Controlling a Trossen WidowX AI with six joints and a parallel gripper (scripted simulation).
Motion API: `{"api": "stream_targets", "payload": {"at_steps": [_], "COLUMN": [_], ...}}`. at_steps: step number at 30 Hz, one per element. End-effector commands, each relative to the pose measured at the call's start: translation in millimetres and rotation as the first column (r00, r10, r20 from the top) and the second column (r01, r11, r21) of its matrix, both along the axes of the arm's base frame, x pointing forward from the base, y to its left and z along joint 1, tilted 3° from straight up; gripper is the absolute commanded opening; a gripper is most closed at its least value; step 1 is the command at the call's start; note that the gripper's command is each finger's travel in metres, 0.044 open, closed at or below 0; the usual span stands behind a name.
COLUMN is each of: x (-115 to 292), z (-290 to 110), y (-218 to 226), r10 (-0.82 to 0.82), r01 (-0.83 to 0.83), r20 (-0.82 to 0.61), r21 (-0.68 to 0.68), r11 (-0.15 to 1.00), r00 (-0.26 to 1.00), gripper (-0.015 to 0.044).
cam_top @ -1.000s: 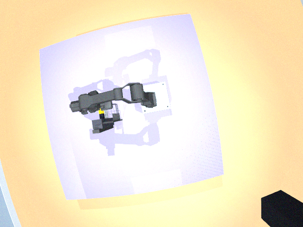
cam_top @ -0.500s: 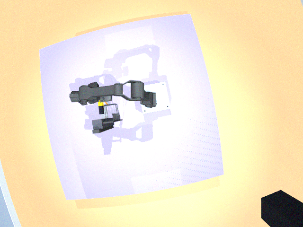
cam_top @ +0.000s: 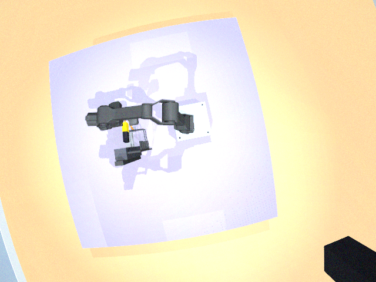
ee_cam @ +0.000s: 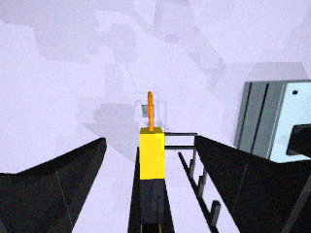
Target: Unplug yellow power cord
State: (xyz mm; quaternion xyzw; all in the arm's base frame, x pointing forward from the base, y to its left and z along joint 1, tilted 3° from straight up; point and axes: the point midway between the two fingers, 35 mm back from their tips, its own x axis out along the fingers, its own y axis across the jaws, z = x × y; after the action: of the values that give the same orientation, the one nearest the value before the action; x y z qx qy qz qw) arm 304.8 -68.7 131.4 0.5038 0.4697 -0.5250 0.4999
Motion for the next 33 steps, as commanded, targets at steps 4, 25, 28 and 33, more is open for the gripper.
{"api": "stream_targets", "payload": {"at_steps": [4,25,28,33], "x": [-4,-4,-4,-4], "z": [12,12,12,12], "y": [-51,-51,-51,-51], "r10": [-0.005,-0.005,-0.005,-0.005], "r01": [0.005,0.005,0.005,0.005], "r20": [-0.002,-0.002,-0.002,-0.002], "r21": [-0.008,-0.008,-0.008,-0.008], "r11": [1.000,1.000,1.000,1.000], "r00": [1.000,1.000,1.000,1.000], "gripper": [0.0440,0.0440,0.0440,0.0440]}}
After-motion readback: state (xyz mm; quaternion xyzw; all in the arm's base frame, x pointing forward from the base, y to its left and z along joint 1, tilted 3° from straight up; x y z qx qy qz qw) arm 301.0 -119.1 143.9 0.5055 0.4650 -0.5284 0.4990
